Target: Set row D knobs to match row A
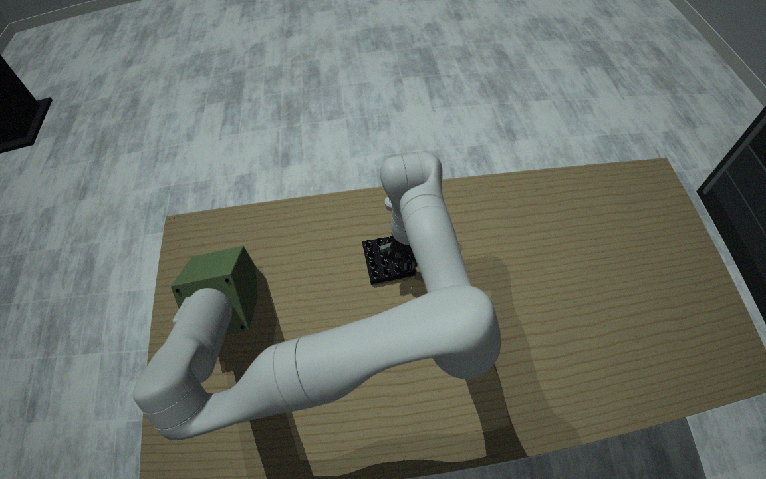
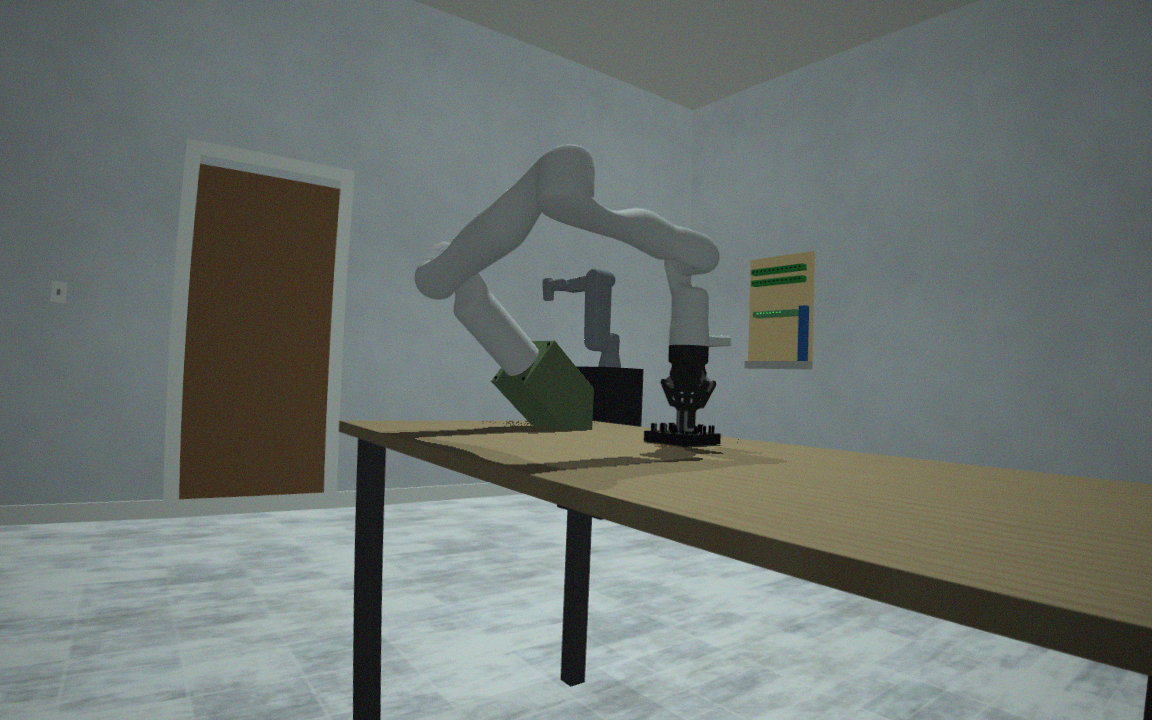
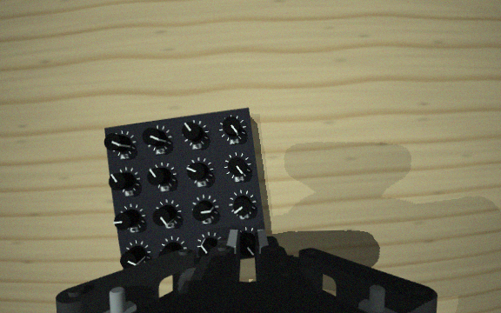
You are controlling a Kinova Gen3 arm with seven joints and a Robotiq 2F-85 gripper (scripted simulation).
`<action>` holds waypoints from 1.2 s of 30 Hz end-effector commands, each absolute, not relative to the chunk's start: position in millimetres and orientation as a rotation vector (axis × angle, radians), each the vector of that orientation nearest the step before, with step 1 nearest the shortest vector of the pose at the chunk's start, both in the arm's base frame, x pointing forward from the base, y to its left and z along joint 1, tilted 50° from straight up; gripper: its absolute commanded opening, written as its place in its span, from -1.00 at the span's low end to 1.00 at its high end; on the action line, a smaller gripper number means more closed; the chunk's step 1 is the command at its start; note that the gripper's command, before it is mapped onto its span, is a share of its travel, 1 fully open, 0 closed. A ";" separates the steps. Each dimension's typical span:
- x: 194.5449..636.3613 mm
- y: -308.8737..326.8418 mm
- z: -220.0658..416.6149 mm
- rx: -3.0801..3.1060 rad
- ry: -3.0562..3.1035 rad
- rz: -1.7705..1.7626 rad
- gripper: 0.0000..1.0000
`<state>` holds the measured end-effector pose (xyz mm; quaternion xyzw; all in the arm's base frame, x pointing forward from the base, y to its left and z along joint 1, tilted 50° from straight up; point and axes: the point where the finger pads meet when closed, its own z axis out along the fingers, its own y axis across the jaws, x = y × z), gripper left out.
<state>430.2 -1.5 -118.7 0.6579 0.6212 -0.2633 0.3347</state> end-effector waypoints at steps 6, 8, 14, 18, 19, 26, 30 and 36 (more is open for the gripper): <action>430.5 -0.6 -118.4 1.716 1.622 -0.685 -0.62; 430.5 -0.6 -118.4 1.716 1.622 -0.685 -0.62; 430.5 -0.6 -118.4 1.716 1.622 -0.685 -0.62; 430.5 -0.6 -118.4 1.716 1.622 -0.685 -0.62; 430.5 -0.6 -118.4 1.716 1.622 -0.685 -0.62; 430.5 -0.2 -118.0 1.716 1.622 -0.685 -0.62; 430.1 3.8 -114.7 1.716 1.622 -0.685 -0.62; 429.2 13.9 -106.4 1.716 1.622 -0.685 -0.62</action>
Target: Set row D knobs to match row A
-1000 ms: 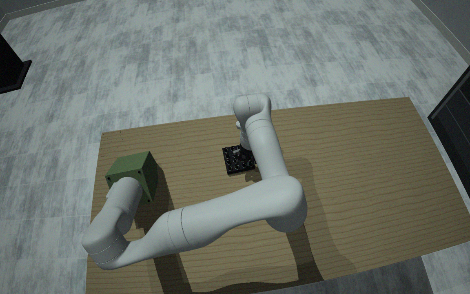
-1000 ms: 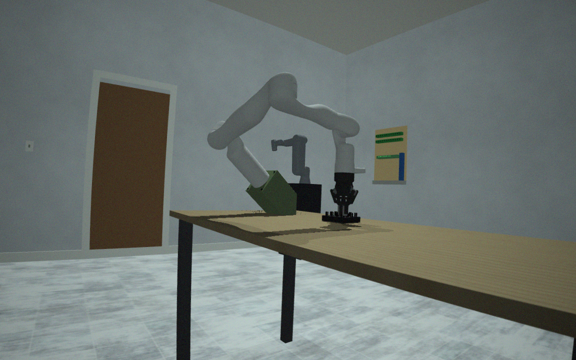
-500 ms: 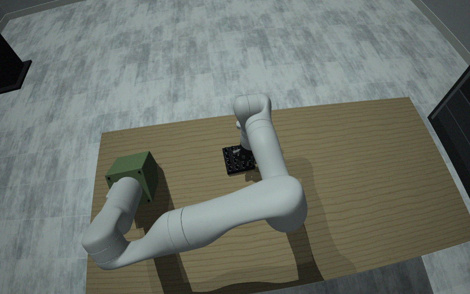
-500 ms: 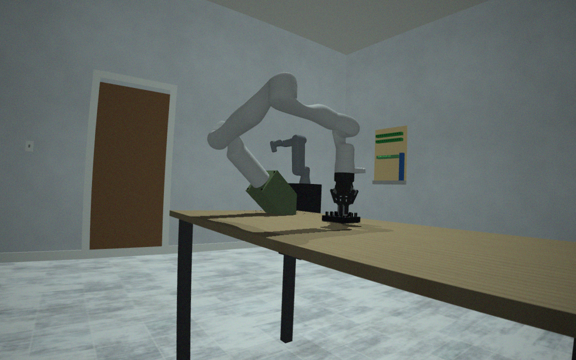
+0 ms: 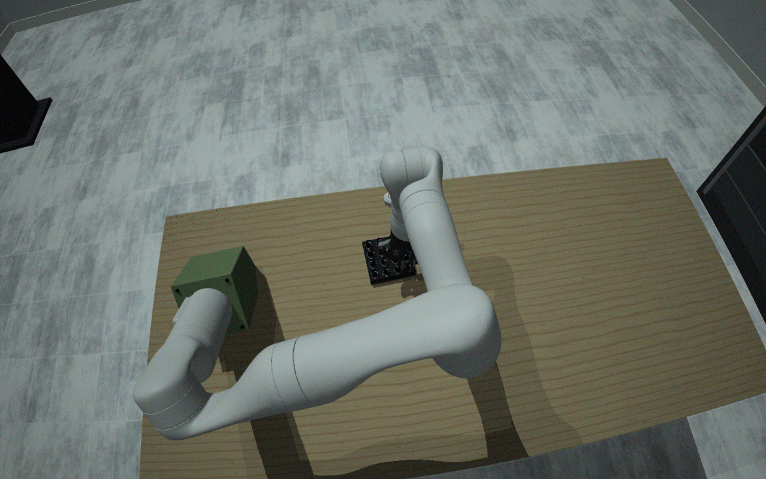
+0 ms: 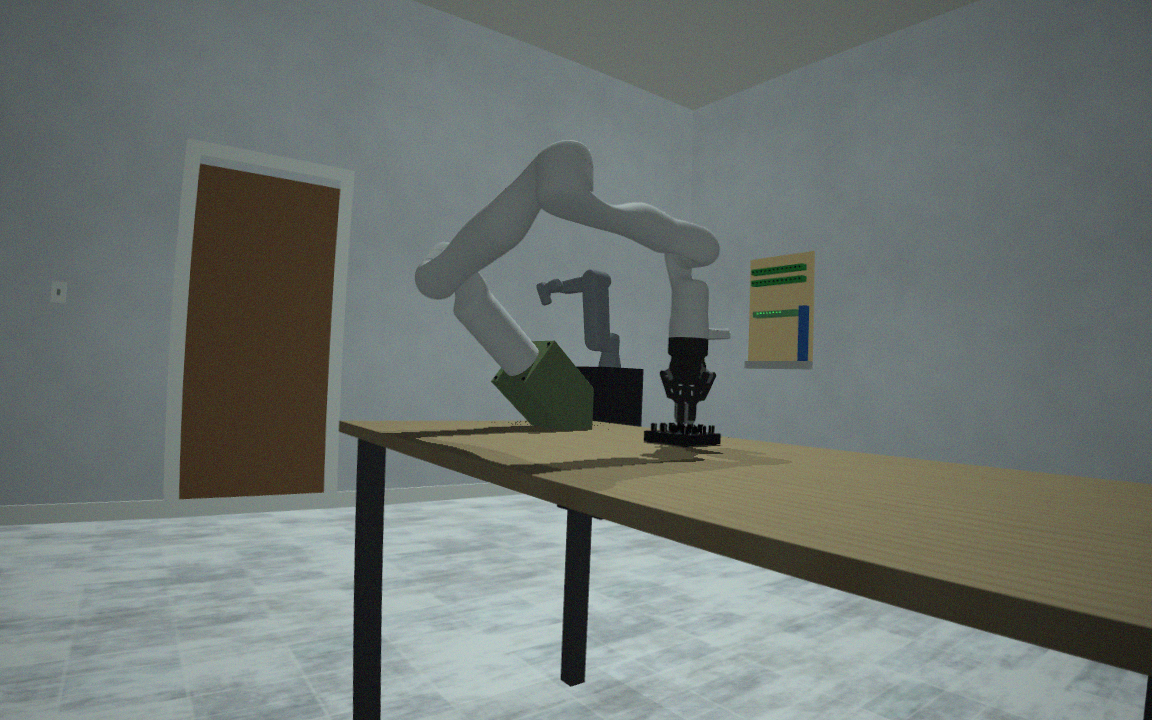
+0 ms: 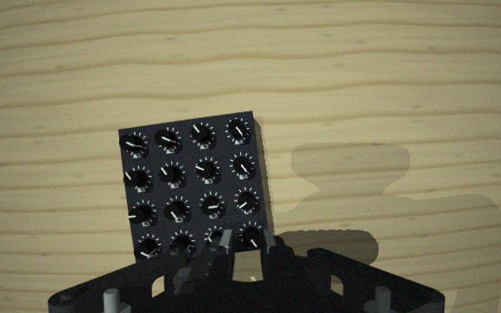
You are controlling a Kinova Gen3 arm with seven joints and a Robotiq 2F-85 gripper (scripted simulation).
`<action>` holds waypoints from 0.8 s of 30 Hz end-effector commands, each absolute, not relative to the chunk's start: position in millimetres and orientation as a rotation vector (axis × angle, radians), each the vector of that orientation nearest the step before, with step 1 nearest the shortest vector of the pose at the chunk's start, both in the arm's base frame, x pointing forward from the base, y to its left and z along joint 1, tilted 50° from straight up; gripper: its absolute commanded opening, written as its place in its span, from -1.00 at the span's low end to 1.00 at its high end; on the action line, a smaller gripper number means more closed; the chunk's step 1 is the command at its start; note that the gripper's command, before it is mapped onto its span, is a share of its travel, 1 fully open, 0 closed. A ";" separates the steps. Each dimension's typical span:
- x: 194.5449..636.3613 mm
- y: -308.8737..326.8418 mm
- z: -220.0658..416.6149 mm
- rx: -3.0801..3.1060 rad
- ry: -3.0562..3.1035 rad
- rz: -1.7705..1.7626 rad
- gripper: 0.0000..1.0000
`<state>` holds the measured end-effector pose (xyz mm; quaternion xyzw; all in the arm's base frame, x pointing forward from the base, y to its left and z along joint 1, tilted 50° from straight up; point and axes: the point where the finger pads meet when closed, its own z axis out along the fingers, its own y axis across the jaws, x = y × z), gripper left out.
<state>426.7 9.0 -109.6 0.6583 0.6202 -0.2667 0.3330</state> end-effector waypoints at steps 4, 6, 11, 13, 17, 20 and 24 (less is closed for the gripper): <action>428.6 20.4 -100.9 1.716 1.622 -0.685 -0.62; 428.2 24.0 -97.9 1.716 1.622 -0.685 -0.62; 427.8 28.4 -94.3 1.716 1.622 -0.685 -0.62; 427.8 28.6 -94.1 1.716 1.622 -0.685 -0.62; 427.8 28.6 -94.1 1.716 1.622 -0.685 -0.62; 427.8 28.6 -94.1 1.716 1.622 -0.685 -0.62; 427.8 28.6 -94.1 1.716 1.622 -0.685 -0.62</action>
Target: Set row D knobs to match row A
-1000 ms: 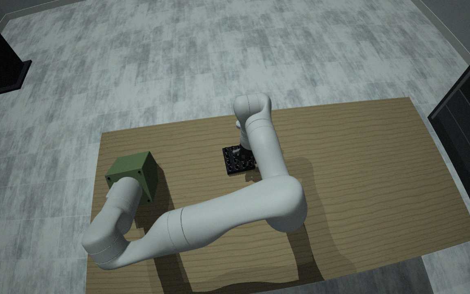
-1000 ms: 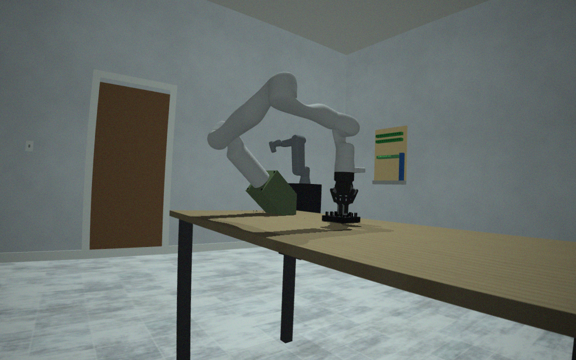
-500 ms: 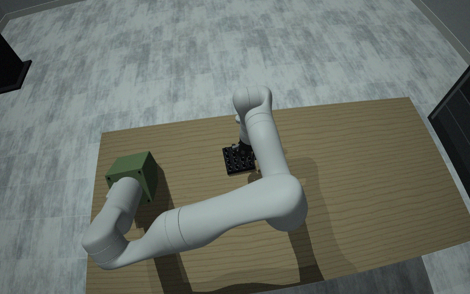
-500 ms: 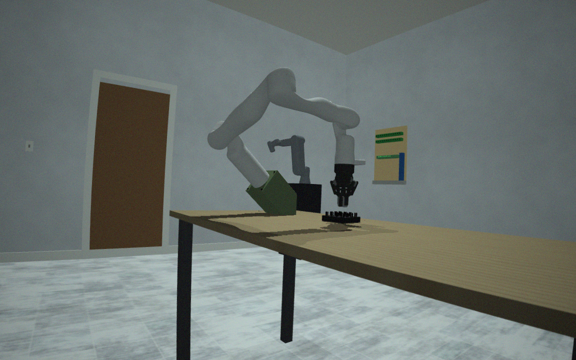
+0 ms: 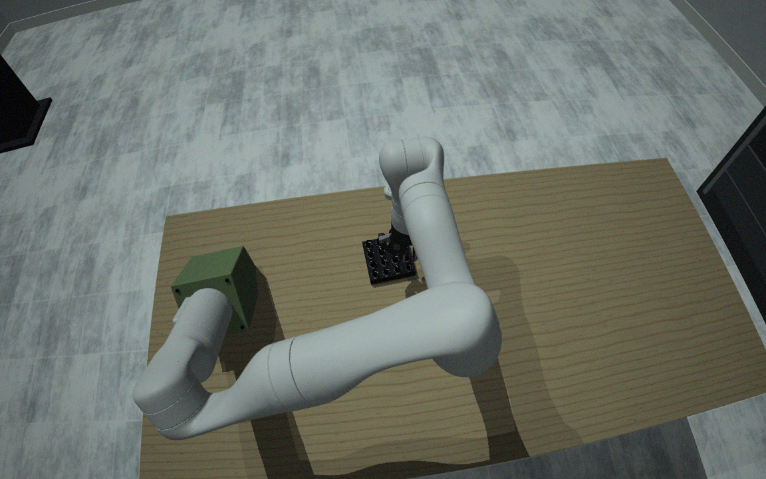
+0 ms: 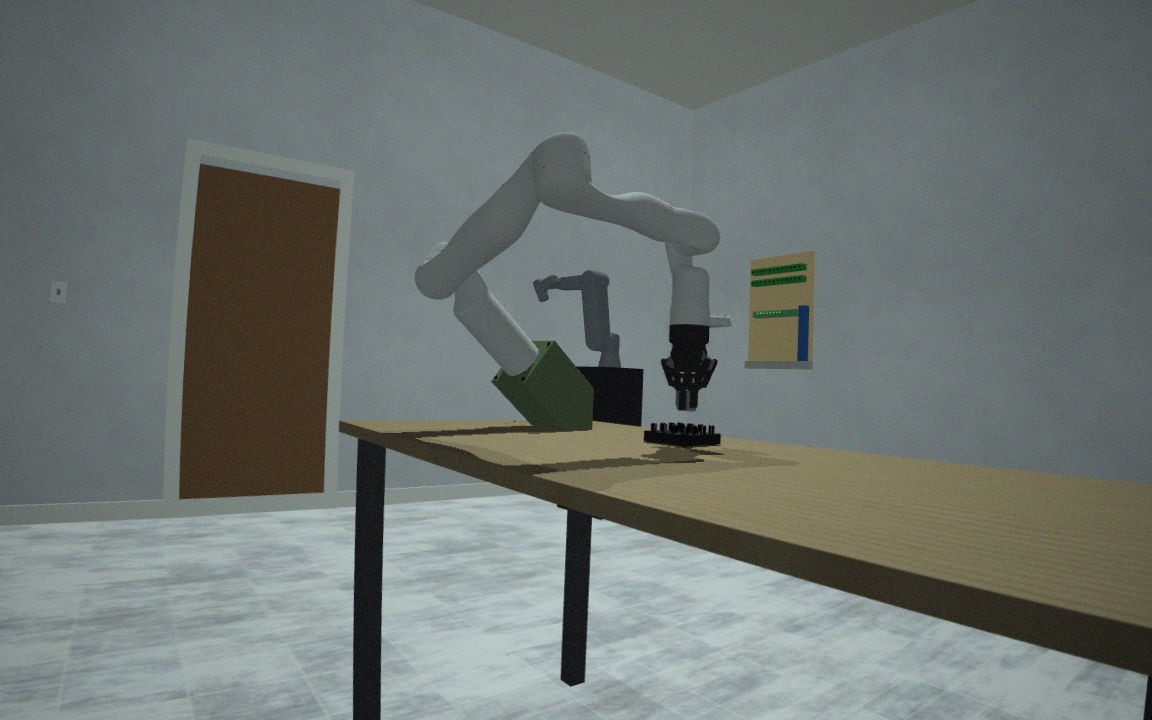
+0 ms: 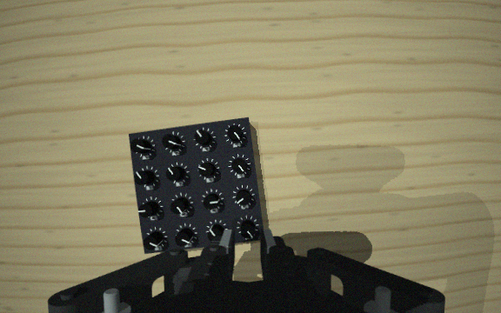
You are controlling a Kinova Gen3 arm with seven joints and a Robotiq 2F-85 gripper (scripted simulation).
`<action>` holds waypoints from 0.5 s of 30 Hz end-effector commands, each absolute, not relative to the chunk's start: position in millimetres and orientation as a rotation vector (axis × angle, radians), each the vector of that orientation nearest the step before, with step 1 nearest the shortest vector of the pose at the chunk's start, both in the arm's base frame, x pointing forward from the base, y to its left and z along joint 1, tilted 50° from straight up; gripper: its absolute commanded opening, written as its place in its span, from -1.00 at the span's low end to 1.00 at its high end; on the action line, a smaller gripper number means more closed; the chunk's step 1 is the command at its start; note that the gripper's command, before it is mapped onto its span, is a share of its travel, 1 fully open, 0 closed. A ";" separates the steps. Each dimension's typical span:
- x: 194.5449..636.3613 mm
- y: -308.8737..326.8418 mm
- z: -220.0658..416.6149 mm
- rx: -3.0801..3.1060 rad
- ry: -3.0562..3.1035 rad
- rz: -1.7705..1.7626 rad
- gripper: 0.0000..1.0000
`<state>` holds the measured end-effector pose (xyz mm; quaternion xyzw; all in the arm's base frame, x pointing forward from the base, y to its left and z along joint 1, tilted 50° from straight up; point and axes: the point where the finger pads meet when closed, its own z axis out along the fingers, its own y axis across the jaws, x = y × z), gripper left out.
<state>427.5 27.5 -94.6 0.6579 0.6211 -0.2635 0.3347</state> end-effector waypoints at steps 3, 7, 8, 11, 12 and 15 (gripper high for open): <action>427.8 29.4 -93.4 1.716 1.622 -0.685 1.00; 427.0 37.2 -86.9 1.716 1.622 -0.685 1.00; 426.7 40.8 -84.0 1.716 1.622 -0.685 1.00; 426.3 45.0 -80.5 1.716 1.622 -0.685 1.00; 425.9 49.8 -76.5 1.716 1.622 -0.685 1.00; 424.3 67.4 -61.9 1.716 1.622 -0.685 1.00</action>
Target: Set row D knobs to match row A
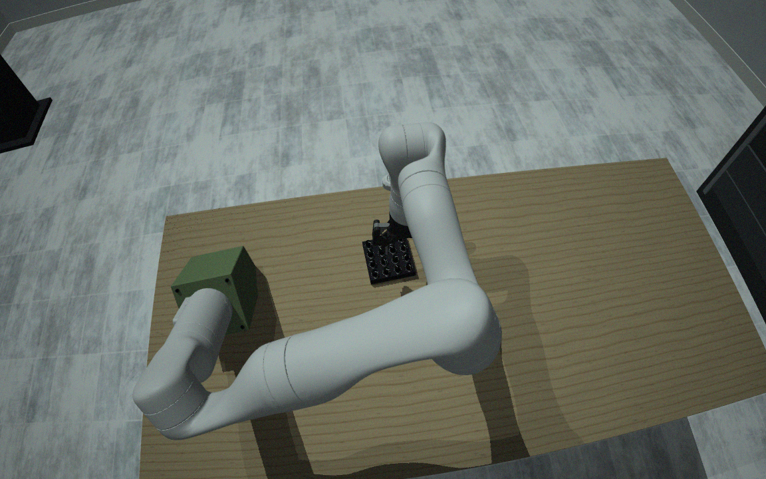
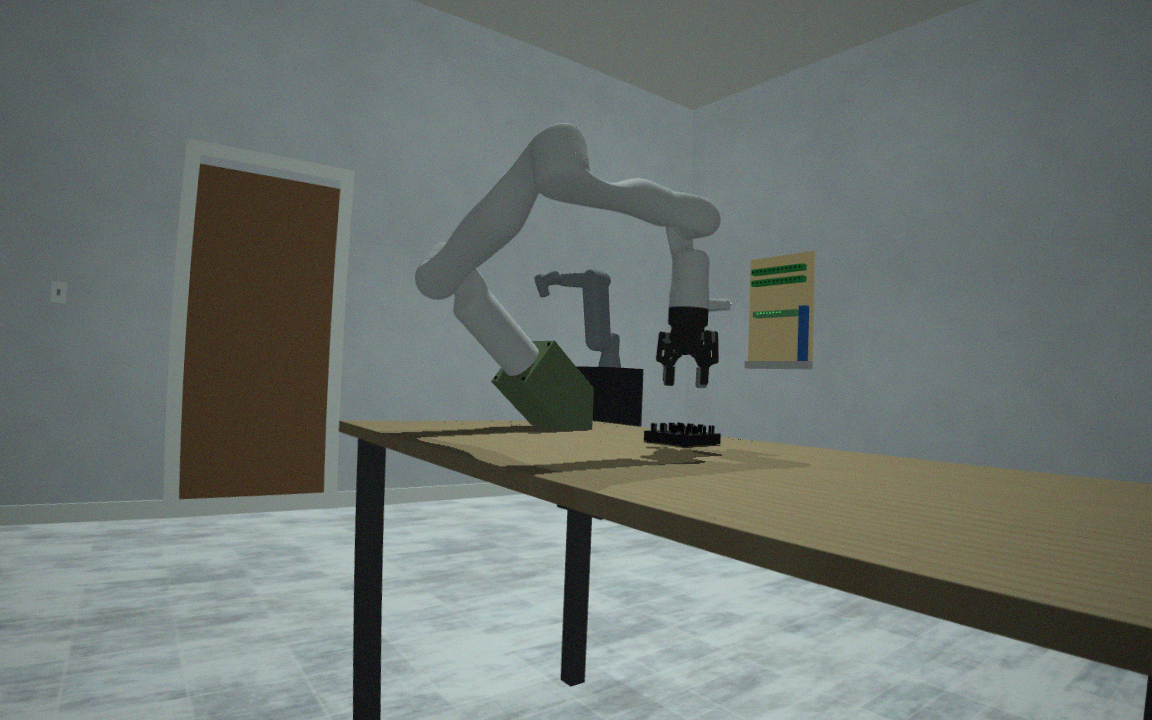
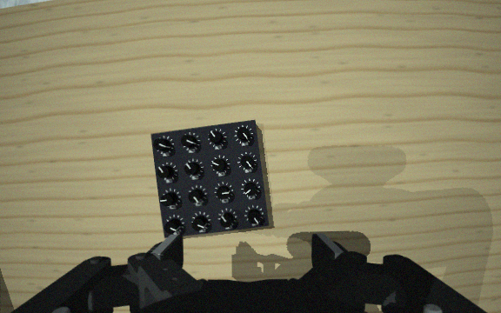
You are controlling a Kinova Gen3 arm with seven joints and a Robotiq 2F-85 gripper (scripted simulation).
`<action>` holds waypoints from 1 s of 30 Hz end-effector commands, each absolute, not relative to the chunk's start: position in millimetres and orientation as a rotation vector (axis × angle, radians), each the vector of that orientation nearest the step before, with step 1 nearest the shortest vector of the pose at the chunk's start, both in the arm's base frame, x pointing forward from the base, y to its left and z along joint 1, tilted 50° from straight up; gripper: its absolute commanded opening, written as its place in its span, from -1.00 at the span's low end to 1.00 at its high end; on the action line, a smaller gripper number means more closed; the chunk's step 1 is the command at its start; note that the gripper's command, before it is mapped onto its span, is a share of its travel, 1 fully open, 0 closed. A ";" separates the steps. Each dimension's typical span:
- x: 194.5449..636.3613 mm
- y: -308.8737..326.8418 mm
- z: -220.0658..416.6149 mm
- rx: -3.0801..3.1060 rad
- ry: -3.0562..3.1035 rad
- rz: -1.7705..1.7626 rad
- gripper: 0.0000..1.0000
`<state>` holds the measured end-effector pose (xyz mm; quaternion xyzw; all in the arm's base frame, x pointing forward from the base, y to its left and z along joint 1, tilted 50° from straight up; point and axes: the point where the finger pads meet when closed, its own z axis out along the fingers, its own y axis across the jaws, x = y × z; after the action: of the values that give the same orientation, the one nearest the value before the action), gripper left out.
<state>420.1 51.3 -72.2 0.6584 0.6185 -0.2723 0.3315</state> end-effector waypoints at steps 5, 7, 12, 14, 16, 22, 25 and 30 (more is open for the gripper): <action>421.9 92.8 -40.7 1.717 1.622 -0.685 1.00; 421.2 100.4 -34.4 1.717 1.622 -0.685 1.00; 420.2 111.3 -25.4 1.717 1.622 -0.685 1.00; 420.1 112.9 -24.0 1.717 1.622 -0.685 1.00; 419.9 114.9 -22.4 1.717 1.622 -0.685 1.00; 419.8 115.5 -21.9 1.717 1.622 -0.685 1.00; 419.8 115.5 -21.9 1.717 1.622 -0.685 1.00; 419.8 115.5 -21.9 1.717 1.622 -0.685 1.00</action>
<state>419.7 114.5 -22.3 0.6579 0.6211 -0.2634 0.3347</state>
